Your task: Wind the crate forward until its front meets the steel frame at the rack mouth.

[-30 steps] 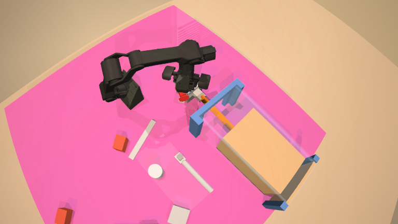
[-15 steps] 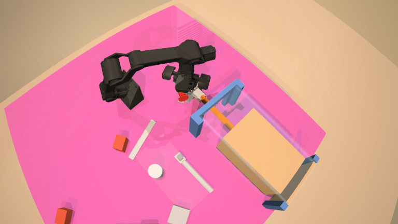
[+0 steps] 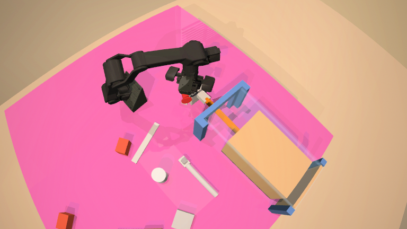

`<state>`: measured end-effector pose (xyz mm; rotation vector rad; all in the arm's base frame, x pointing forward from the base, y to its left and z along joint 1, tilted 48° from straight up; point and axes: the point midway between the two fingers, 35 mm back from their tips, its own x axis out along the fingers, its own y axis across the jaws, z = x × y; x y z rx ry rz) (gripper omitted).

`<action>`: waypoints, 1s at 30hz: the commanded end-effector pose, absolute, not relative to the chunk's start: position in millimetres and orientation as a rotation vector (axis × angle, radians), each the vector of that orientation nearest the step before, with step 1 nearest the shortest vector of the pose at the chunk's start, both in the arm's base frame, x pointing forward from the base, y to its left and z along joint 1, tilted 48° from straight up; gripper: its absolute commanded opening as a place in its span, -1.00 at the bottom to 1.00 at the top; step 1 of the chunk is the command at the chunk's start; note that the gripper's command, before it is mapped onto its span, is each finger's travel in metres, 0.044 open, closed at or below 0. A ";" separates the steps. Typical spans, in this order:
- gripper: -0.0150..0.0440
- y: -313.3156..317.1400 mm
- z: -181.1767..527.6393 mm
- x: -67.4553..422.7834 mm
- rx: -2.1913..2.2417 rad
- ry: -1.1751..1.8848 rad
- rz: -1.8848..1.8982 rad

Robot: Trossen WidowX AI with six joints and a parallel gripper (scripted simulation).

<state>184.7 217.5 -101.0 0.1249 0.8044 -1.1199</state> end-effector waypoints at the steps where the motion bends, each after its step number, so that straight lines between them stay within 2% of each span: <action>1: -0.49 216.1 -104.6 188.3 0.073 0.845 -1.090; 30: -0.49 216.5 -104.9 188.7 0.052 0.859 -1.077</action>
